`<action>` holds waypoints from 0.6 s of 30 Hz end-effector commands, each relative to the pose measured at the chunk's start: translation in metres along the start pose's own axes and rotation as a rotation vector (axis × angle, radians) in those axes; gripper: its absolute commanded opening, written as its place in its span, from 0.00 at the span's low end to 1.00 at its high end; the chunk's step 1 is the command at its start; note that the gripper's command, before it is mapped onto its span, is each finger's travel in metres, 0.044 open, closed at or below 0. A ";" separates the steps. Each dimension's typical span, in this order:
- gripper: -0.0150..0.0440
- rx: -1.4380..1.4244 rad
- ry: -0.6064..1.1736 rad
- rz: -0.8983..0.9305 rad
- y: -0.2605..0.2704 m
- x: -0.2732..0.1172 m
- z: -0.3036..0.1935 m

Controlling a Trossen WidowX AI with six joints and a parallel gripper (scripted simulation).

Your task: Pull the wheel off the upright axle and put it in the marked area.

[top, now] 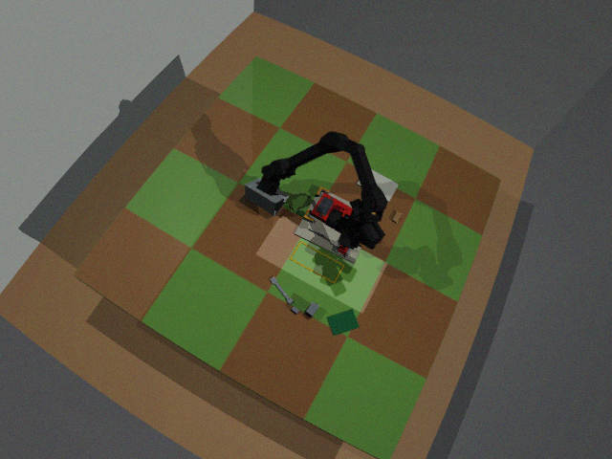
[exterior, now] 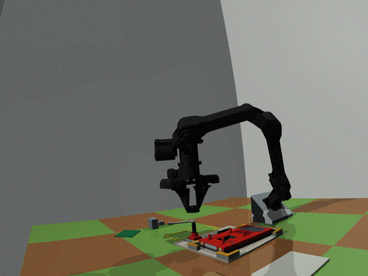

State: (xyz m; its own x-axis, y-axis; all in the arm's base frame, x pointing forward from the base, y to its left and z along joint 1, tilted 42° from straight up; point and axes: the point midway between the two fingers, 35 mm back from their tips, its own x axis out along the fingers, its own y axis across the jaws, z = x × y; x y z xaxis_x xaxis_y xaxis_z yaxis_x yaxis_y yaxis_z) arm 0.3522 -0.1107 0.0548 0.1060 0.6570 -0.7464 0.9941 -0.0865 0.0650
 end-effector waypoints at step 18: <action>0.25 0.001 -0.008 -0.003 -0.060 -0.007 0.096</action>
State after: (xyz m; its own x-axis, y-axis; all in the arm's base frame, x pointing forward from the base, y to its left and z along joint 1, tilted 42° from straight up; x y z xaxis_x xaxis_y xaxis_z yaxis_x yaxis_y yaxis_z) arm 0.2995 -0.1743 0.0007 0.1047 0.6496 -0.7531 0.9942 -0.0879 0.0624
